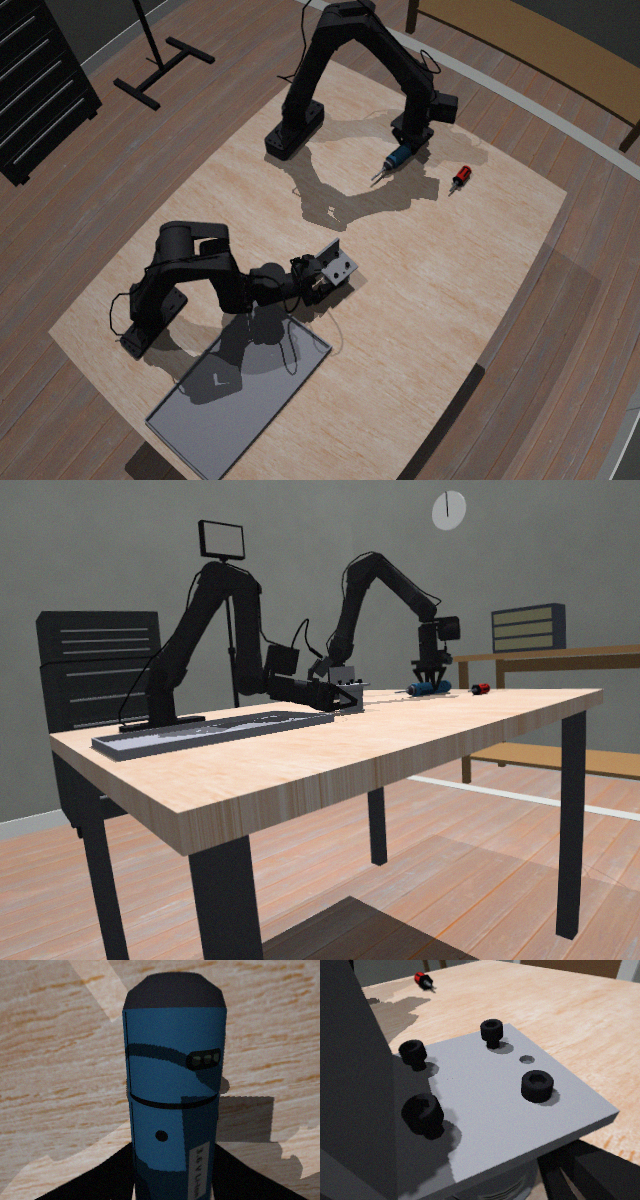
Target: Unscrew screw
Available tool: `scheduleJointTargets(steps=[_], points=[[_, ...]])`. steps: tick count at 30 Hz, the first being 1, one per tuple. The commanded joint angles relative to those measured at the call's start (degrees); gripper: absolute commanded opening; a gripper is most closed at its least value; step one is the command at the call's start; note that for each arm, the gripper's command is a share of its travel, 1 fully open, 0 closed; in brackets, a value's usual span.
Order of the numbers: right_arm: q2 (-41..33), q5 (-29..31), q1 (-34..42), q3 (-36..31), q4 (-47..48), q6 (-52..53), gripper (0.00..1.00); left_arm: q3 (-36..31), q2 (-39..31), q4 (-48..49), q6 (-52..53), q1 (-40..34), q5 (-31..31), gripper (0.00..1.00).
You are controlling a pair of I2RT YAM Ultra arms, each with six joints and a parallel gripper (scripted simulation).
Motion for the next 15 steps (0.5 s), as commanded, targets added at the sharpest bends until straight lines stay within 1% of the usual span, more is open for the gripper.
scheduleJointTargets(steps=[1, 15], points=[[-0.3, 0.3, 0.1, 0.4, -0.6, 0.2, 0.59, 0.3, -0.4, 0.2, 0.1, -0.1, -0.4, 0.43], [-0.3, 0.3, 0.1, 0.4, -0.6, 0.2, 0.59, 0.3, -0.4, 0.2, 0.1, -0.1, -0.4, 0.42]])
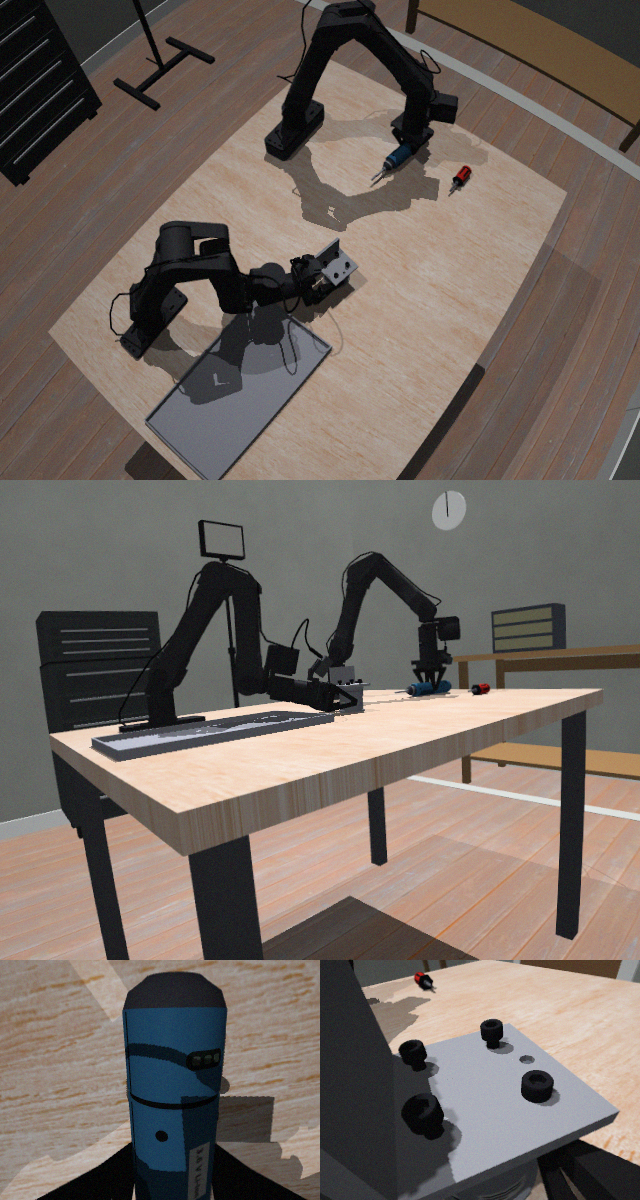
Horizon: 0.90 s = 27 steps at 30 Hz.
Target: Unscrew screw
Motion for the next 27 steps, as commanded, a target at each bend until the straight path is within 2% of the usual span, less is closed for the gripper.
scheduleJointTargets(steps=[1, 24, 27], points=[[-0.3, 0.3, 0.1, 0.4, -0.6, 0.2, 0.59, 0.3, -0.4, 0.2, 0.1, -0.1, -0.4, 0.42], [-0.3, 0.3, 0.1, 0.4, -0.6, 0.2, 0.59, 0.3, -0.4, 0.2, 0.1, -0.1, -0.4, 0.42], [-0.3, 0.3, 0.1, 0.4, -0.6, 0.2, 0.59, 1.9, -2.1, -1.5, 0.3, -0.3, -0.9, 0.42]])
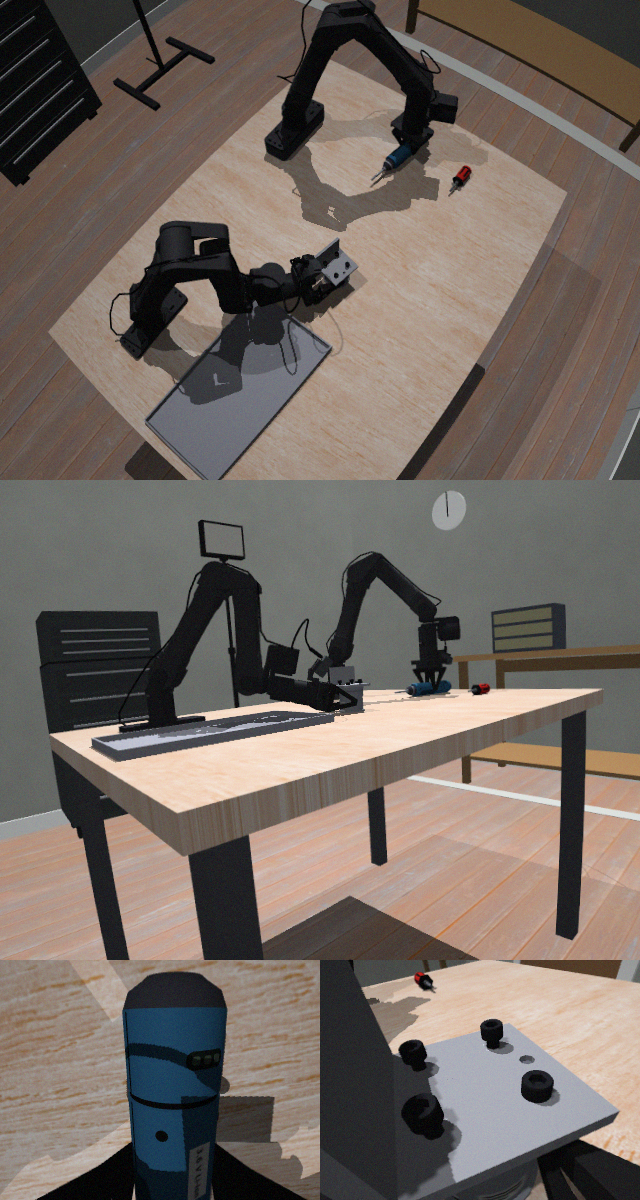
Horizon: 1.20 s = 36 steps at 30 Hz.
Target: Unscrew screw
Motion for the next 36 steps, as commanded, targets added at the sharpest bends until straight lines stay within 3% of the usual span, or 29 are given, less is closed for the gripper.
scheduleJointTargets(steps=[1, 36], points=[[-0.3, 0.3, 0.1, 0.4, -0.6, 0.2, 0.59, 2.1, -2.3, -1.8, 0.3, -0.3, -0.9, 0.42], [-0.3, 0.3, 0.1, 0.4, -0.6, 0.2, 0.59, 6.9, -6.5, -10.8, 0.3, -0.3, -0.9, 0.42]])
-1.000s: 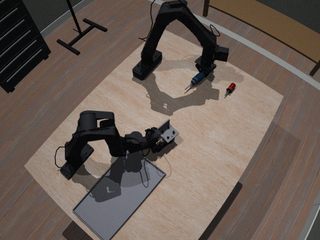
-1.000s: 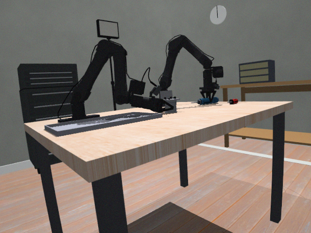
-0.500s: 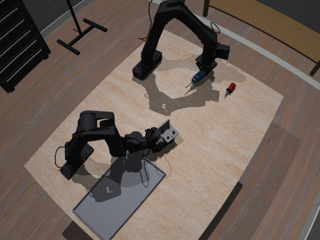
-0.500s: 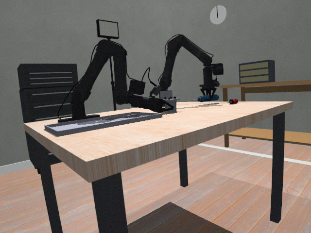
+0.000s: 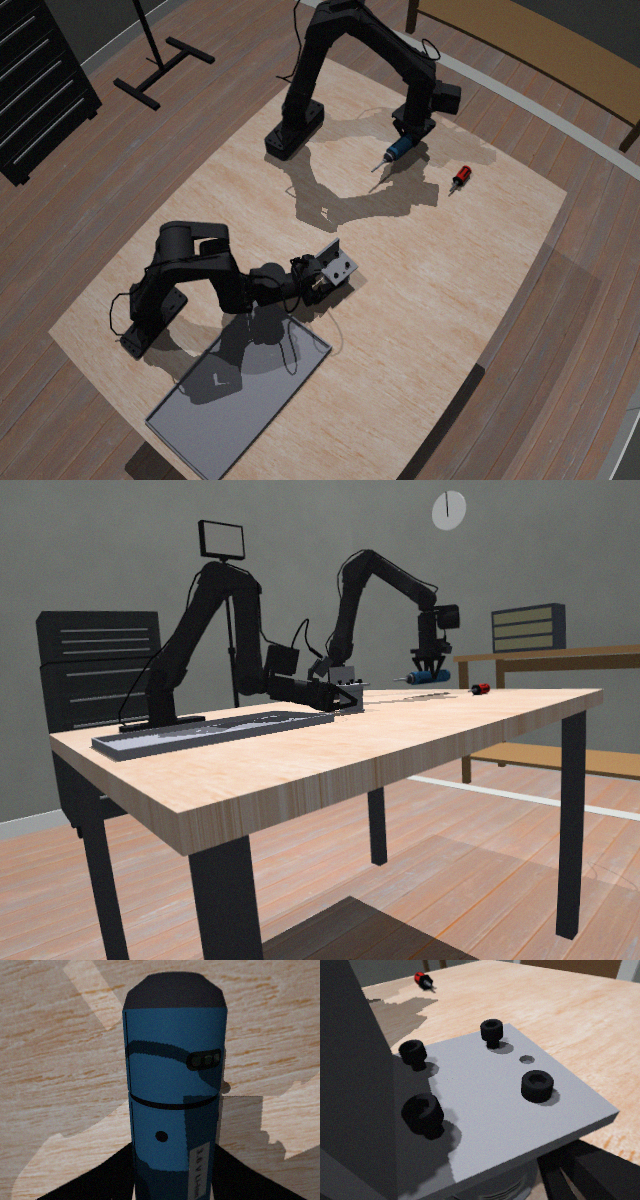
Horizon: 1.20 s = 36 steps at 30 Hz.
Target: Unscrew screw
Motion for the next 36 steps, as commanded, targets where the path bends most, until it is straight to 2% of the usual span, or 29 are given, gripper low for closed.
scheduleJointTargets(steps=[1, 36], points=[[-0.3, 0.3, 0.1, 0.4, -0.6, 0.2, 0.59, 2.8, -3.0, -2.6, 0.3, -0.3, -0.8, 0.42], [-0.3, 0.3, 0.1, 0.4, -0.6, 0.2, 0.59, 9.2, -5.8, -11.8, 0.3, -0.3, -0.8, 0.42]])
